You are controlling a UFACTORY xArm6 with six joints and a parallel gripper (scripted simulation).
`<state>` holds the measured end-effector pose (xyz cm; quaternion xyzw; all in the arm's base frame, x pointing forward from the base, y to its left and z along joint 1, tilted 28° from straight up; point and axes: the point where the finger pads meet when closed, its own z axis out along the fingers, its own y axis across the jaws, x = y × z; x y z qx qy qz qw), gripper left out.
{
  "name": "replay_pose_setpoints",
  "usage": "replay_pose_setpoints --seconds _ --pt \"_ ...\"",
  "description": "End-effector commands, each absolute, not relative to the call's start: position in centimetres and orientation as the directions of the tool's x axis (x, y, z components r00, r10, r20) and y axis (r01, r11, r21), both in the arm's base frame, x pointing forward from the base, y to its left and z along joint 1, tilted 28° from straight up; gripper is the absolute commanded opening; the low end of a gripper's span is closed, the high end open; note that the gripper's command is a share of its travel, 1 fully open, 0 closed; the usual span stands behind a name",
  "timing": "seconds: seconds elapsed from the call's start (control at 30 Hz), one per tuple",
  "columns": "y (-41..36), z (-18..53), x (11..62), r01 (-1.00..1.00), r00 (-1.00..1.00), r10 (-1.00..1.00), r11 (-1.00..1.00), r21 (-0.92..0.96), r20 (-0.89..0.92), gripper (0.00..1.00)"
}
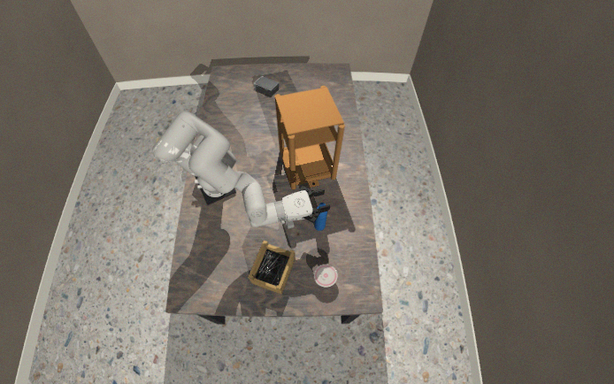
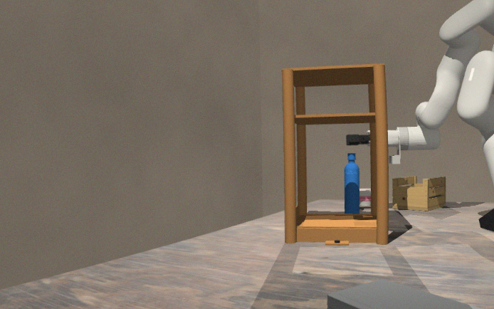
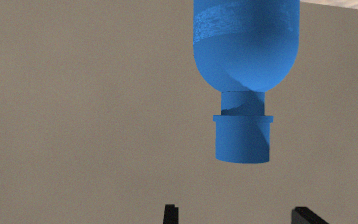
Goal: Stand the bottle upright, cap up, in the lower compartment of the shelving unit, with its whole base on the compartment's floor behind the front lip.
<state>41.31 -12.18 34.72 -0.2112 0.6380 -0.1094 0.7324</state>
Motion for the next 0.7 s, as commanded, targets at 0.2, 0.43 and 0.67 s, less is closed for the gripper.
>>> replay_pose_setpoints --seconds 0.2,0.43,0.67 --pt "-13.5 32.1 41.9 -0.110 0.167 -0.431 0.886 -0.451 -0.887 0.71" --pt "-14.1 30.9 42.2 -0.110 0.167 -0.431 0.886 -0.451 -0.887 0.71" --pt "-14.8 29.4 42.4 -0.110 0.167 -0.431 0.886 -0.451 -0.887 0.71"
